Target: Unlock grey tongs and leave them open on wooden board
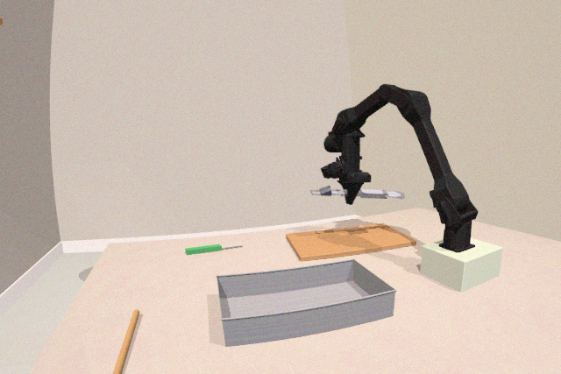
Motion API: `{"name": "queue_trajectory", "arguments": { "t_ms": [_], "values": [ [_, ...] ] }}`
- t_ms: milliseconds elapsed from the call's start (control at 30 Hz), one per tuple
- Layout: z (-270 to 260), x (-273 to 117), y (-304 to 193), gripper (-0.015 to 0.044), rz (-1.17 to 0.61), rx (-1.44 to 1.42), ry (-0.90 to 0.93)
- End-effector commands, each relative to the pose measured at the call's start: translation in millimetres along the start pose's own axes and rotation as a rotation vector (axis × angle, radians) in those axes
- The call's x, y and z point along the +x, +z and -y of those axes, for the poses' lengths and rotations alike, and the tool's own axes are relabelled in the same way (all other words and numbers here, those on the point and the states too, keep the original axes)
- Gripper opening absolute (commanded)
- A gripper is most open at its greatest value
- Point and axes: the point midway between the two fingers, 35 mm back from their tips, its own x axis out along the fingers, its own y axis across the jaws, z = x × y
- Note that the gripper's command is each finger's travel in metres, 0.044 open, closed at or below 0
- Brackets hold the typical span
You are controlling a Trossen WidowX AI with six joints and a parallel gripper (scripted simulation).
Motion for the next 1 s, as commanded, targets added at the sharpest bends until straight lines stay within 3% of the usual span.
{"name": "queue_trajectory", "arguments": {
  "t_ms": [0,967],
  "values": [
    [4.2,-3.3,1.2,-0.015,-0.061,0.004,-0.036],
    [7.8,28.4,0.2,-0.015,-0.061,0.004,-0.036]
  ]
}}
